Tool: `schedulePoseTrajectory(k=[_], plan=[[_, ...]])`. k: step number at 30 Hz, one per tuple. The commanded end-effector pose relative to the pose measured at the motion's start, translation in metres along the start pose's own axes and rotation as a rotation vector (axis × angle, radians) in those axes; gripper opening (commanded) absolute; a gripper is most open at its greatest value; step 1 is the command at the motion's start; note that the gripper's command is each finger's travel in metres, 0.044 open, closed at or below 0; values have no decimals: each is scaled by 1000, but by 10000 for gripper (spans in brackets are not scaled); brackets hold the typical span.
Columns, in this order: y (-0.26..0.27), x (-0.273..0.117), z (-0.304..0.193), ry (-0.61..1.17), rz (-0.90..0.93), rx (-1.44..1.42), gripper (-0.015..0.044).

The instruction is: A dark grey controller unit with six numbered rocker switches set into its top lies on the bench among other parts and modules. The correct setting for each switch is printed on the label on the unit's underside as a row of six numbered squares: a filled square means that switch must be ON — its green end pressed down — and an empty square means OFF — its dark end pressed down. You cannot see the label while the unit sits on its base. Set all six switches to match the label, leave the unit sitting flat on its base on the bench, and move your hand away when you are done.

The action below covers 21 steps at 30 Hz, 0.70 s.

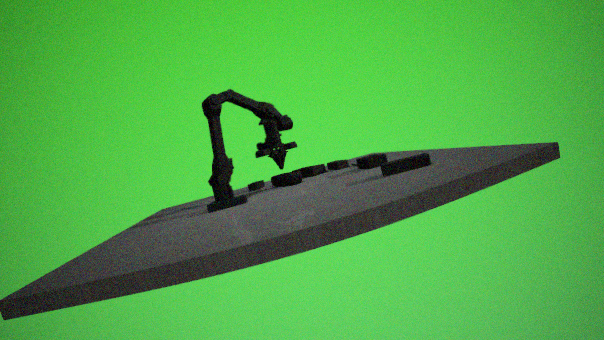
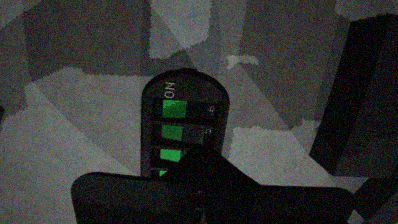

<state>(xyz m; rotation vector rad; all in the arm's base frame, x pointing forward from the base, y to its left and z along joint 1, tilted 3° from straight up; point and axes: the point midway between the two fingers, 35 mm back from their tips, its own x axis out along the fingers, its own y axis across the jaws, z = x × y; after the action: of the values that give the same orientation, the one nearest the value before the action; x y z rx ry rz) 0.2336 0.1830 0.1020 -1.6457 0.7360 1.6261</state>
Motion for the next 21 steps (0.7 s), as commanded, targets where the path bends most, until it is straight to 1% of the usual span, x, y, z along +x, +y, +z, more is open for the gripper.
schedulePoseTrajectory(k=[1,14,21], plan=[[2,9,-1,3,13,3,0],[3,27,-1,1,12,3,0],[3,28,-1,1,12,3,0]])
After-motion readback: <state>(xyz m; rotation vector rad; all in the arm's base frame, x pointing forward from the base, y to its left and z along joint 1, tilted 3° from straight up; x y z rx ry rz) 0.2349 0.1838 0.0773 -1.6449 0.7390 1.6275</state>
